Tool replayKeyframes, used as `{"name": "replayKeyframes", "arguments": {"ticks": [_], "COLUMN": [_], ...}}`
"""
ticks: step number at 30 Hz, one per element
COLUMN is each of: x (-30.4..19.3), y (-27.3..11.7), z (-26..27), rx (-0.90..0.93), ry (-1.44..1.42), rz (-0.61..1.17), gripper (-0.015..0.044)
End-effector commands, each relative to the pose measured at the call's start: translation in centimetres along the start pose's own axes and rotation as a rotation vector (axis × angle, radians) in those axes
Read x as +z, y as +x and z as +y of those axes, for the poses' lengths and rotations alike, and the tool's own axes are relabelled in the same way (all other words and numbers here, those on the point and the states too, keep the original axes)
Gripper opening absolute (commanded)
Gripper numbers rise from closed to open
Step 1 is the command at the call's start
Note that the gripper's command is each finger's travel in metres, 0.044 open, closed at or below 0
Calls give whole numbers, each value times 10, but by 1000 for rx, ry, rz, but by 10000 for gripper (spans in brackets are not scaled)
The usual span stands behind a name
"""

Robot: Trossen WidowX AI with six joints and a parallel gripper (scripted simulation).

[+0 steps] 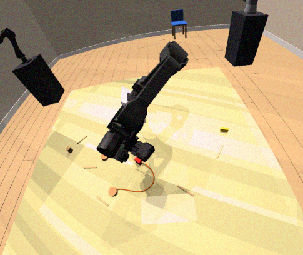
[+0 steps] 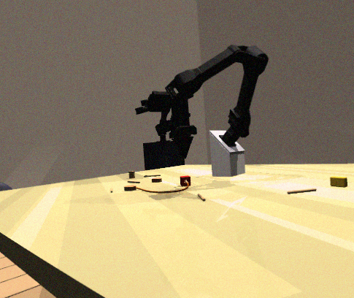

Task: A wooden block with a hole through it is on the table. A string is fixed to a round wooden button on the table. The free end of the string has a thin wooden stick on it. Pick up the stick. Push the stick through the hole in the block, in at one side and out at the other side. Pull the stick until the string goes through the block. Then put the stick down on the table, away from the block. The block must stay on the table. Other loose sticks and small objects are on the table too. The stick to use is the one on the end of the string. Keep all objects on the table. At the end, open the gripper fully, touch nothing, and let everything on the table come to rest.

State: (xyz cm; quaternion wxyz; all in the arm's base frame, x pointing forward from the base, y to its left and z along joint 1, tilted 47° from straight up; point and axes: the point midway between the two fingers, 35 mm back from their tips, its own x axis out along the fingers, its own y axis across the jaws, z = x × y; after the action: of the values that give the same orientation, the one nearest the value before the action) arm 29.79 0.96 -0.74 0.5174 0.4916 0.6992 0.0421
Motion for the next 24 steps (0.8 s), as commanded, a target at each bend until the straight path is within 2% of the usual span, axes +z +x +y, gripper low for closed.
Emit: {"name": "replayKeyframes", "arguments": {"ticks": [1, 14, 24], "x": [0, -2, -2], "y": [-1, -1, -1], "z": [-21, -33, -33], "rx": [-15, -14, -14], "ry": [-791, -1552, -1570], "rz": [0, 11, 11], "gripper": [124, 124, 124]}}
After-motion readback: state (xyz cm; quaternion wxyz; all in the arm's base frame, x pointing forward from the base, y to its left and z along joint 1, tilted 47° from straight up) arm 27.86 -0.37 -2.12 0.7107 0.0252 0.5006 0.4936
